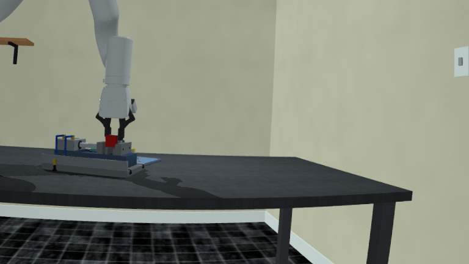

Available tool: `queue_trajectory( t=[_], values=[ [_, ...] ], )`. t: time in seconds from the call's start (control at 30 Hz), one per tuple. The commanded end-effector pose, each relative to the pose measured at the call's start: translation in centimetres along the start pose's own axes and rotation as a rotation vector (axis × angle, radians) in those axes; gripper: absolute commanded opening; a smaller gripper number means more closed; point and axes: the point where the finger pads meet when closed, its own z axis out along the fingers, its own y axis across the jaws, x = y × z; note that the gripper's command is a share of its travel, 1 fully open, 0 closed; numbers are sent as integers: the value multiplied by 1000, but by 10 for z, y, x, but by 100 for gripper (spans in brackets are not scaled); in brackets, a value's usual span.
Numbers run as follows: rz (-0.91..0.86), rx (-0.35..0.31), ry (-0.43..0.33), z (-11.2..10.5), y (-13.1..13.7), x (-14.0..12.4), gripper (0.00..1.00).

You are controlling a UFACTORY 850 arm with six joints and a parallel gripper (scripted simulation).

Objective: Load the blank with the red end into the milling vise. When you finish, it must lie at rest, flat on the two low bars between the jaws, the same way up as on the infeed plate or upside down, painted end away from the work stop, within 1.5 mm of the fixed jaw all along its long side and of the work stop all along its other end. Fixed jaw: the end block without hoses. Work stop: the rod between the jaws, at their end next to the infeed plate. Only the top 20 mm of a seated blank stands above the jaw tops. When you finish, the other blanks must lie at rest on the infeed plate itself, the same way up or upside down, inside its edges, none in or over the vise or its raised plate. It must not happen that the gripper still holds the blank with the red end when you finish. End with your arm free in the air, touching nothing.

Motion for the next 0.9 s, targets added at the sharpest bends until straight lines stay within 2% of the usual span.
queue_trajectory(
  t=[0.0,0.87],
  values=[
    [0,-2,0,-1,1,1,0],
    [0,-2,0,-1,4,6,0]
  ],
)
